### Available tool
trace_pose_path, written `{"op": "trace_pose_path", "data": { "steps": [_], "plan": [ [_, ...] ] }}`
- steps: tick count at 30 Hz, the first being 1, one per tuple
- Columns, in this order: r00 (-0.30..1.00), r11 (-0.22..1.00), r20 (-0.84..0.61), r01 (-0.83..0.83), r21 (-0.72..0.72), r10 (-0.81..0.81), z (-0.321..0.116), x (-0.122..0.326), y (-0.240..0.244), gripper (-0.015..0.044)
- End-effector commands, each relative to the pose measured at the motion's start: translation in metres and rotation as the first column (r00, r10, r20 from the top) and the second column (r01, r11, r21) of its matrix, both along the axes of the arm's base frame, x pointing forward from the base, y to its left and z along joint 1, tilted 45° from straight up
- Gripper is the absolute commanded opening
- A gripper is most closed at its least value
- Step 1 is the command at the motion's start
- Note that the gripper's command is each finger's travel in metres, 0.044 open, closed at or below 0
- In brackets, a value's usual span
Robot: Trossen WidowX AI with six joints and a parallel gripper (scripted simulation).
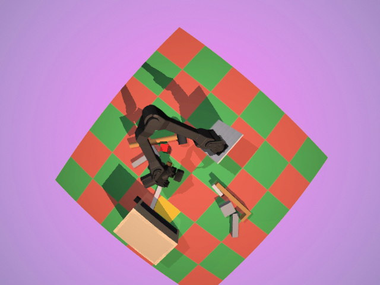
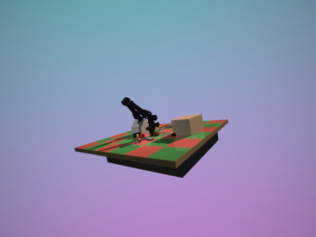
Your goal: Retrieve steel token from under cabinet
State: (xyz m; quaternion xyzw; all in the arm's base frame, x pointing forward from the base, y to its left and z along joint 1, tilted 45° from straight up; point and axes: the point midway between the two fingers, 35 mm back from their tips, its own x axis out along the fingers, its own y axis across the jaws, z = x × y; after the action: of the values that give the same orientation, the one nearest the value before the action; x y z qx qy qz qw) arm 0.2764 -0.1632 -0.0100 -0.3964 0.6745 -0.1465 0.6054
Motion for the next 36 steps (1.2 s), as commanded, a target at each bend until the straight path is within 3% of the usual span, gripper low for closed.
{"op": "trace_pose_path", "data": {
  "steps": [1, 36],
  "plan": [
    [1.0, 1.0, -0.008, -0.001, 0.007, 0.001, 0.0, -0.009, -0.002, 0.0],
    [0.999, 0.999, 0.027, 0.032, 0.006, -0.032, 0.001, -0.027, 0.0, 0.0]
  ]
}}
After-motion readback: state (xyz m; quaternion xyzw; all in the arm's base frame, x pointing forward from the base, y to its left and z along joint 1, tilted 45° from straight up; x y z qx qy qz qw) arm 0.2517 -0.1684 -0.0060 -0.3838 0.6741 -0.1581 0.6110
